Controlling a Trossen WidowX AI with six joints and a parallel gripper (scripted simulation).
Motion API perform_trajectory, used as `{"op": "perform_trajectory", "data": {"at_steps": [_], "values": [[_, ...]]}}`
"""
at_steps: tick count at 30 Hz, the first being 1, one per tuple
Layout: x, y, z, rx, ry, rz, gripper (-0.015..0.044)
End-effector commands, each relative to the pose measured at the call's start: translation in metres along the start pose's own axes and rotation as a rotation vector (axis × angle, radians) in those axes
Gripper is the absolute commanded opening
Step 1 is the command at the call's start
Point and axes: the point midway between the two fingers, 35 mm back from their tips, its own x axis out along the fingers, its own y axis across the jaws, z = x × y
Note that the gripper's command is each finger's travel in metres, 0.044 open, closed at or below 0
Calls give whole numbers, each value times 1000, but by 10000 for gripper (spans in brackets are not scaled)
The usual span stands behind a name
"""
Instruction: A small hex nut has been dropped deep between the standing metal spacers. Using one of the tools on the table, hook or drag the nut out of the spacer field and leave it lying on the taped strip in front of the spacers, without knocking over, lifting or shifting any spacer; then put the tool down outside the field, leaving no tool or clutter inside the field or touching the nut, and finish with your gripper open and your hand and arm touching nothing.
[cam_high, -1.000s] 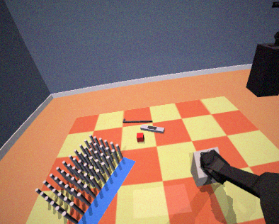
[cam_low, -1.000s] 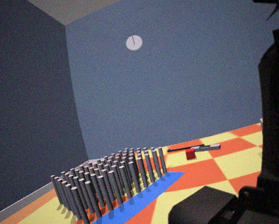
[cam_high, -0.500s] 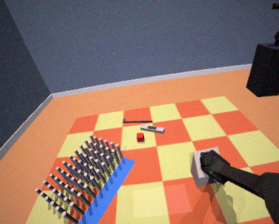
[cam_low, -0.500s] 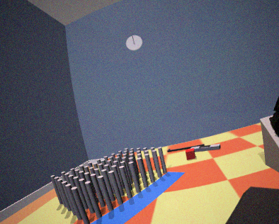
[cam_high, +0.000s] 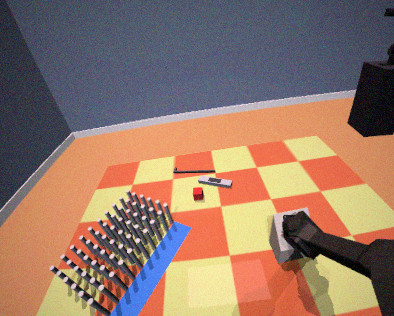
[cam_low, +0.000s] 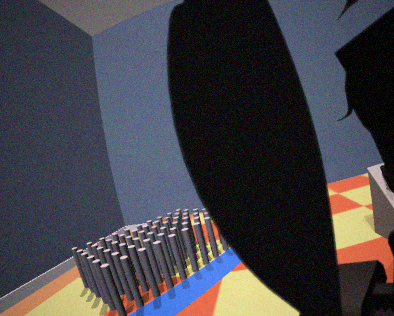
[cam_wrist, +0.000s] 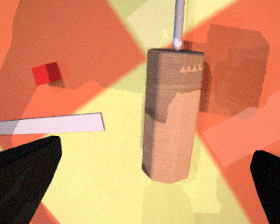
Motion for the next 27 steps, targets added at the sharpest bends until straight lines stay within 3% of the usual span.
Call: {"op": "perform_trajectory", "data": {"at_steps": [1, 7, 27], "values": [[-1, 3, -3, -9, -2, 26, 440], [-1, 3, -3, -9, -2, 26, 282], [13, -1, -2, -9, -3, 22, 280]]}}
